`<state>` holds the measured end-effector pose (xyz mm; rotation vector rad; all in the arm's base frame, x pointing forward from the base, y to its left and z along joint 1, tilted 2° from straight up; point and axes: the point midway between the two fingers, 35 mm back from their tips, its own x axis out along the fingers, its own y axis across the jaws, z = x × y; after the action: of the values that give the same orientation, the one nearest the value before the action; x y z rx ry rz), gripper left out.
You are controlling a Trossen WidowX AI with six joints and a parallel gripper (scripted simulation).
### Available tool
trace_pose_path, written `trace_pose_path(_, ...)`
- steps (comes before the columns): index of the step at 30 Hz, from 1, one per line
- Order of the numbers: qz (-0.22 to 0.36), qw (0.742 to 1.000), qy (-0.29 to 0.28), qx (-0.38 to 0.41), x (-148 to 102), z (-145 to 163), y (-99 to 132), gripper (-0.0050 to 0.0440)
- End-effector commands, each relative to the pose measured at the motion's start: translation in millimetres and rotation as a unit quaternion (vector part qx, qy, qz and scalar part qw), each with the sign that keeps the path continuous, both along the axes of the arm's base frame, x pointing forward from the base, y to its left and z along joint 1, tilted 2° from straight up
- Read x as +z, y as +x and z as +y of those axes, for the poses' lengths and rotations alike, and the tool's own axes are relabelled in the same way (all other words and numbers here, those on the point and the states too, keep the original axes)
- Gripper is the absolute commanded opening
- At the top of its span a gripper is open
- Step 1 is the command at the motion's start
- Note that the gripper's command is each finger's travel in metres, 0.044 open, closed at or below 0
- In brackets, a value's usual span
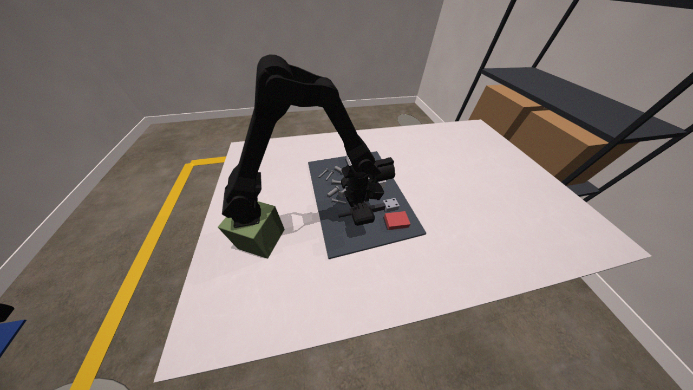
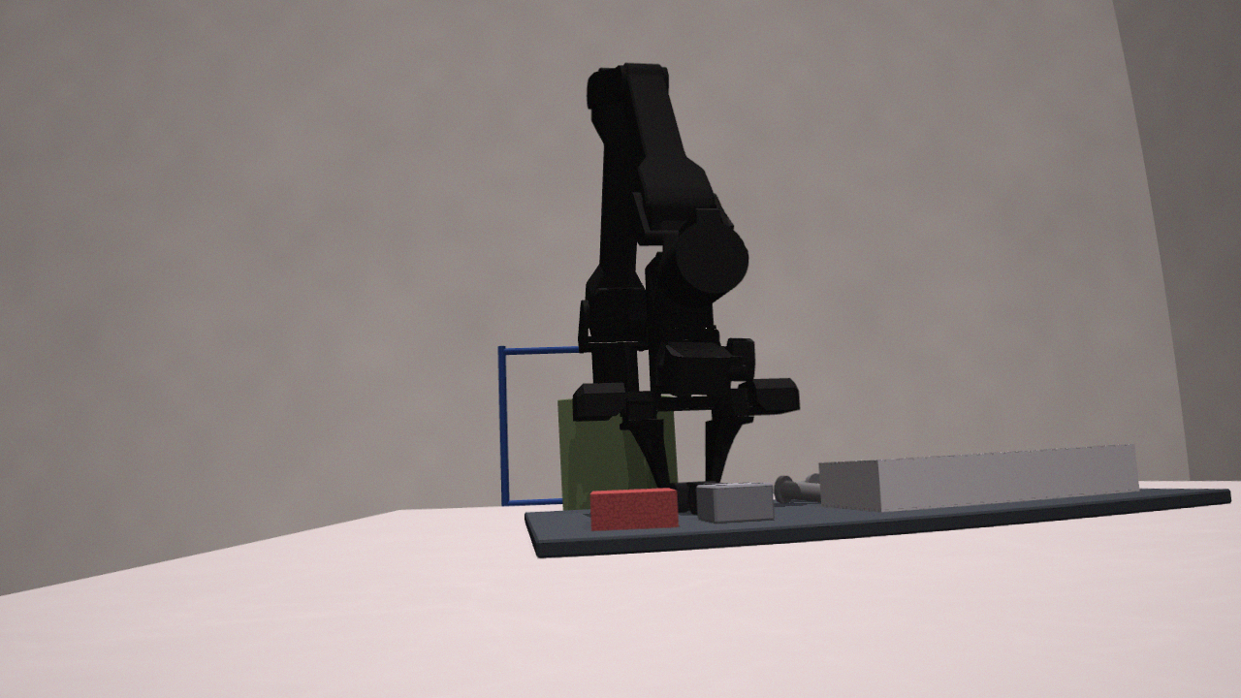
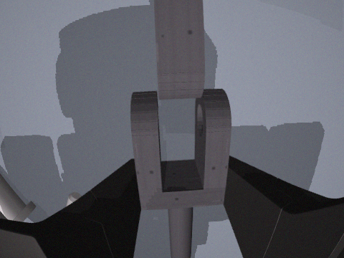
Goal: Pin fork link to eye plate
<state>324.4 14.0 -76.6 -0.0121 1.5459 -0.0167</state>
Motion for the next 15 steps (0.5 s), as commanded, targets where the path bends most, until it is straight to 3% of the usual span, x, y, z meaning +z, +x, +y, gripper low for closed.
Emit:
trace_pose_path(1,-0.001,1.000,0.001,-0.001,0.1,0.0,-0.5,0.0123)
trace_pose_path(15,-0.001,1.000,0.001,-0.001,-0.4,1.2,0.0,0.0123)
